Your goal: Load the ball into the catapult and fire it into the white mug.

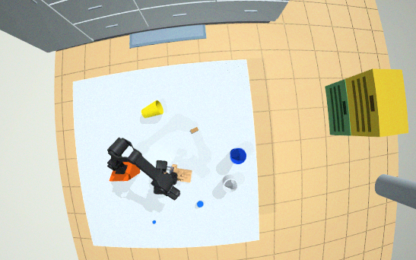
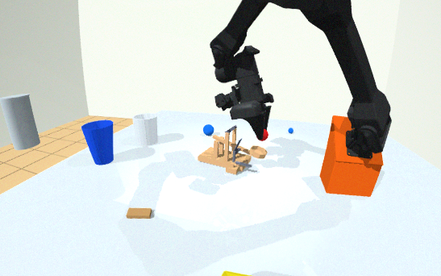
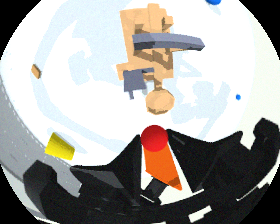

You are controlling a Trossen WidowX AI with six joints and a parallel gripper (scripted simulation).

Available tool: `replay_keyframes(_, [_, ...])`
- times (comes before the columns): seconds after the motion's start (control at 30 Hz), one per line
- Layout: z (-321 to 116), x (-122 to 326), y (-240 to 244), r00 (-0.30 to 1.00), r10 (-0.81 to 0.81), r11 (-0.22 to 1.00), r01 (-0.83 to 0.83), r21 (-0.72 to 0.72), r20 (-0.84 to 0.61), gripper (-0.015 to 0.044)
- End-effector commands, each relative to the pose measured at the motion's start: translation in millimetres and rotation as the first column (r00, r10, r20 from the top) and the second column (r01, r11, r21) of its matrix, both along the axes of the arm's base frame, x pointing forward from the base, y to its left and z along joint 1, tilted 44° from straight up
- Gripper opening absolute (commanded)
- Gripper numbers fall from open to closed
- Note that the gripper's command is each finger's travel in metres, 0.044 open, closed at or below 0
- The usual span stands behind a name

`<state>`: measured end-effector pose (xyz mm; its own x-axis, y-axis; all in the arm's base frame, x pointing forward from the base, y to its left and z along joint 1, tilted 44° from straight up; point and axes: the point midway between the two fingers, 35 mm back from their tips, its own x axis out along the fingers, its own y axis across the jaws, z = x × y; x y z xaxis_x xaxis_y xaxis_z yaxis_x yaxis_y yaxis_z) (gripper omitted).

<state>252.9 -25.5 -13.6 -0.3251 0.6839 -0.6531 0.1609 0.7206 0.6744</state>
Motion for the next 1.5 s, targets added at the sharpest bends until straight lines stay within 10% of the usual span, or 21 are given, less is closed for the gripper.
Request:
replay_keyframes(0.0, [-12.7,1.9,-7.2,1.0,0.009,1.0,-0.009,0.006,-0.018,0.0])
replay_keyframes(1.03, [-40.8,4.7,5.4,1.0,0.018,1.0,-0.018,0.01,-0.023,0.0])
replay_keyframes(1.47, [-9.3,9.1,-28.0,0.999,-0.014,1.0,0.014,-0.005,-0.028,0.0341])
